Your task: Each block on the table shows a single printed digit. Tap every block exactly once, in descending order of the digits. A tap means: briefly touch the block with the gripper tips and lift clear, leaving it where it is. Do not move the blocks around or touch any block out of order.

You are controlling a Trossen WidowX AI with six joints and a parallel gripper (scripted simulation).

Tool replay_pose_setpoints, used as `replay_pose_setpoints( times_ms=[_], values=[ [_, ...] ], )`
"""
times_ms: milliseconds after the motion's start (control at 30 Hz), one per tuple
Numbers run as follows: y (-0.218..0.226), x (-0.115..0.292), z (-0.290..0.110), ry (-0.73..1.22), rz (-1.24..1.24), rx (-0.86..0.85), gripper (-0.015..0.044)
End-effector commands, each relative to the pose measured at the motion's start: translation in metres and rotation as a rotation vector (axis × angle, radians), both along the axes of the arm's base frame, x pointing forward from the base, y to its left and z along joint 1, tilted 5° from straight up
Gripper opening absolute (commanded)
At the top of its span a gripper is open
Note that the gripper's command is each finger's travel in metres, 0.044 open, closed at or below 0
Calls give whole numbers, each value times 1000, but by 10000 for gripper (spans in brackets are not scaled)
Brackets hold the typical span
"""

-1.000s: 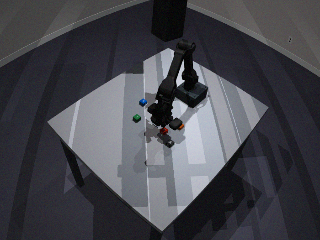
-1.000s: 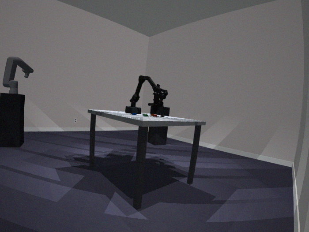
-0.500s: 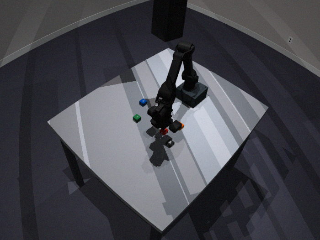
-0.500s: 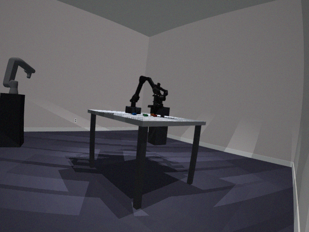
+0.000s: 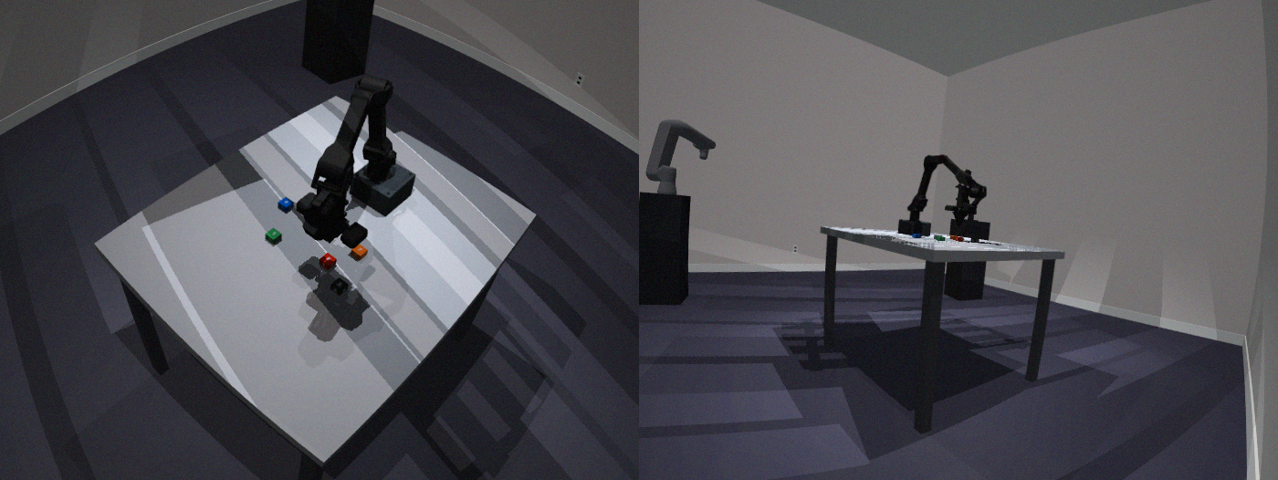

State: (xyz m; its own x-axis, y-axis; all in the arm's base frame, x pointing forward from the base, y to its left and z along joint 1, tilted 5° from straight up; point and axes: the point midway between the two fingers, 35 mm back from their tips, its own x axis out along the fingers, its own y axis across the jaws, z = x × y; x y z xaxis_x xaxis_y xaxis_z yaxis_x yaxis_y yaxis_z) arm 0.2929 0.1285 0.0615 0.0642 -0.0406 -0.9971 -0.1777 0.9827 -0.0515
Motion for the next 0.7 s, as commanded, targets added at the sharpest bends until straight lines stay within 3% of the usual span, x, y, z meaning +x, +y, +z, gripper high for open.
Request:
replay_pose_setpoints(
  times_ms=[0,167,367,500,667],
  values=[
    [4,-1,46,-35,-1,22,20],
    [9,-11,45,-34,-1,23,20],
    [35,-94,36,-27,-1,25,20],
    [36,-96,33,-27,-1,25,20],
    [36,-89,-36,-27,-1,25,20]
  ],
)
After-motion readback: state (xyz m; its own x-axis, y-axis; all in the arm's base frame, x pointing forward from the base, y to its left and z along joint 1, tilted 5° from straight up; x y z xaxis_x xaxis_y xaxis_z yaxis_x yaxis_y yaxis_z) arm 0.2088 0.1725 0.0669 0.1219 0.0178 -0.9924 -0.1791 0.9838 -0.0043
